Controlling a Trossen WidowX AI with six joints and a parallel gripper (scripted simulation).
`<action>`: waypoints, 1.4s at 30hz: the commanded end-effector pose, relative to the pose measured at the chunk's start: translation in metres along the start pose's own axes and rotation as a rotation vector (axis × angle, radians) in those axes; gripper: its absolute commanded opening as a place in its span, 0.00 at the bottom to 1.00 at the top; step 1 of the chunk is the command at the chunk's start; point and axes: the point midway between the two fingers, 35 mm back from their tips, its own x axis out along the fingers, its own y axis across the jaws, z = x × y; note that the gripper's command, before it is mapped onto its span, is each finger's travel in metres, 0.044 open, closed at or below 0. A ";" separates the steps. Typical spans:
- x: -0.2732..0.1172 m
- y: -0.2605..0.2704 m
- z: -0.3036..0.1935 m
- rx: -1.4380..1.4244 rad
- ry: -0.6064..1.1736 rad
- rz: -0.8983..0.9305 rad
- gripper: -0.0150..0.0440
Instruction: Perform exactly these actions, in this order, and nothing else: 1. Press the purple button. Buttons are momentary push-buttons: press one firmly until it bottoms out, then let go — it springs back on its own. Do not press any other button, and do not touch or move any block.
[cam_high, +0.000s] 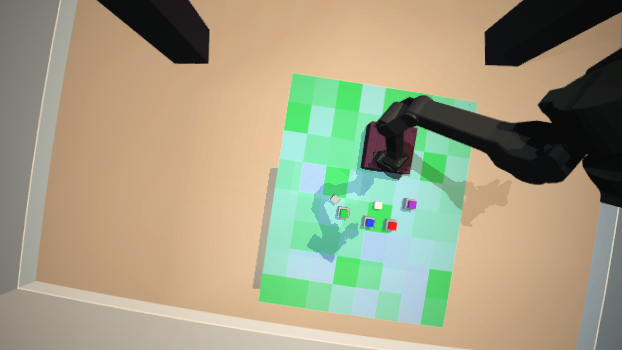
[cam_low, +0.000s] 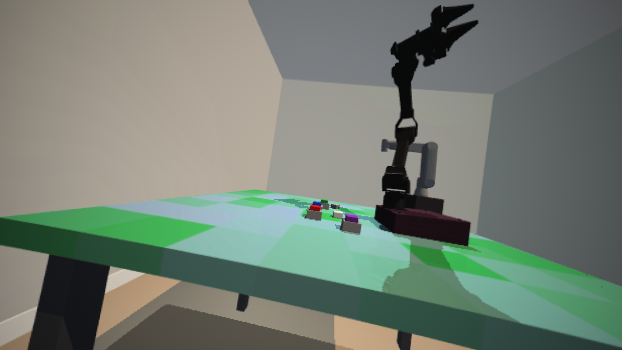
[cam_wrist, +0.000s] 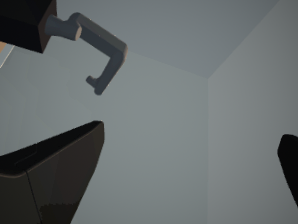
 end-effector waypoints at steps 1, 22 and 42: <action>0.000 0.001 -0.004 0.022 0.010 -0.007 0.93; -0.110 0.263 -0.241 1.867 1.031 -0.592 0.93; -0.263 0.508 -0.042 2.169 3.078 -1.100 0.93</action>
